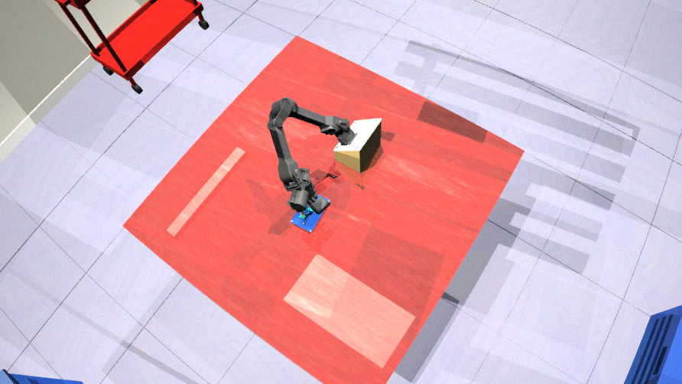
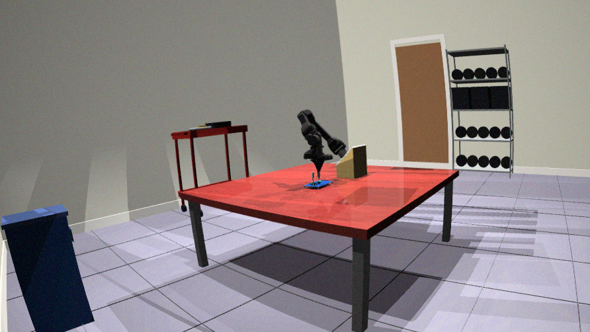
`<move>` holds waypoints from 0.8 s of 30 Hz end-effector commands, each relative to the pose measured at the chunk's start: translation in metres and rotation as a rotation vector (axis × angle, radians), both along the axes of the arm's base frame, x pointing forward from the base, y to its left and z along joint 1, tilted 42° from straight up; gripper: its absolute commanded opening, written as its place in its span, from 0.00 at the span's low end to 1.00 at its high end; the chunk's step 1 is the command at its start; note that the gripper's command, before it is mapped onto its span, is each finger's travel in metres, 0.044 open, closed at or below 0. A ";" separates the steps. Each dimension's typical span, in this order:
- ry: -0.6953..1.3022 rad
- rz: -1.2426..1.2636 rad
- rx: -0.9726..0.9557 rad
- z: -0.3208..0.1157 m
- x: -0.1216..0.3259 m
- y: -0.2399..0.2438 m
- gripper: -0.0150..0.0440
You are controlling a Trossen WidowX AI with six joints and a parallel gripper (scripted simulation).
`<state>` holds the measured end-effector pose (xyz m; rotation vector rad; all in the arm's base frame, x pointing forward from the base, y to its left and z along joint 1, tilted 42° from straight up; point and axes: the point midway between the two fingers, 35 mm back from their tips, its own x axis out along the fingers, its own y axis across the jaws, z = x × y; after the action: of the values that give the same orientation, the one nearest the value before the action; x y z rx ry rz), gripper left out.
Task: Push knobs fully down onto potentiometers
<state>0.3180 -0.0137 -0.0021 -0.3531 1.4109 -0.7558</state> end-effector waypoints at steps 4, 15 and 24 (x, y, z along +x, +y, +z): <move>0.001 0.004 -0.005 0.001 0.000 -0.001 0.25; 0.001 0.004 -0.006 -0.003 0.000 -0.003 0.25; 0.001 0.004 -0.006 -0.003 0.000 -0.004 0.25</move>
<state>0.3173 -0.0146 -0.0040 -0.3572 1.4116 -0.7526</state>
